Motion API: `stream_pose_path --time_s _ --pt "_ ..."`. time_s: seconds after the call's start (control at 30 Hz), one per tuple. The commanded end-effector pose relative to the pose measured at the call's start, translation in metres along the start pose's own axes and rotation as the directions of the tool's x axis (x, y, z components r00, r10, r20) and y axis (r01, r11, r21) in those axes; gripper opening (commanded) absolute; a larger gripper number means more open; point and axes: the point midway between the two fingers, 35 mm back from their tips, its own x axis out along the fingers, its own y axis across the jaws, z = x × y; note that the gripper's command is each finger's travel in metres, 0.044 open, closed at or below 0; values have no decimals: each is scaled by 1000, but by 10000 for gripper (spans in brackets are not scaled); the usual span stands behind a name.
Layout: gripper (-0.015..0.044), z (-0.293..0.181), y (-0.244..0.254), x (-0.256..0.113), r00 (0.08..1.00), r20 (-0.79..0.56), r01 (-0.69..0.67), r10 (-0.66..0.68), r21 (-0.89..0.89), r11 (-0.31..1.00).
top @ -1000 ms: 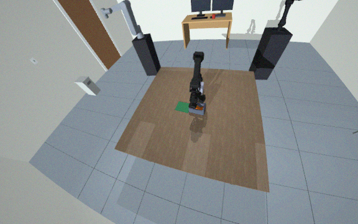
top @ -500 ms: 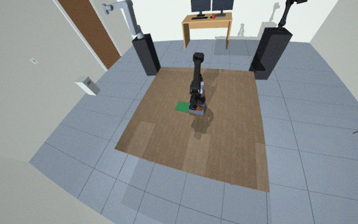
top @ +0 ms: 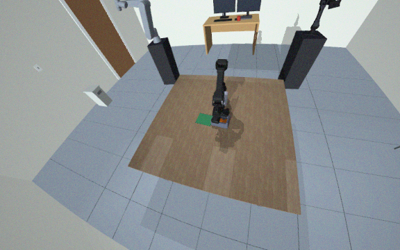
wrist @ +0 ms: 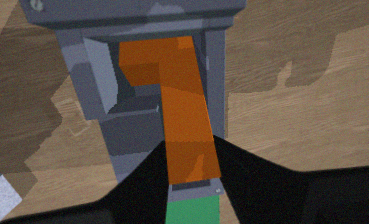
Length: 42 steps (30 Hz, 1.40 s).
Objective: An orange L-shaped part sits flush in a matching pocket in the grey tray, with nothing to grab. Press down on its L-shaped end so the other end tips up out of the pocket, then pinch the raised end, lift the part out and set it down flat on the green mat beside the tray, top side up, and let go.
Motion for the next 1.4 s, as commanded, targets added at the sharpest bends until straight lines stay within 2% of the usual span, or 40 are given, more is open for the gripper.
stream_pose_path --time_s 0.0,0.13,0.23,0.27,1.37 --pt "109 0 0 -1 1000 0 2 -2 0 1000" --pt "82 0 0 -1 1000 0 2 -2 0 1000" --pt "3 0 0 -1 1000 0 2 -2 0 1000" --pt "0 0 0 -1 1000 0 2 -2 0 1000" --pt "0 1 0 -42 1000 4 -2 2 3 1000"
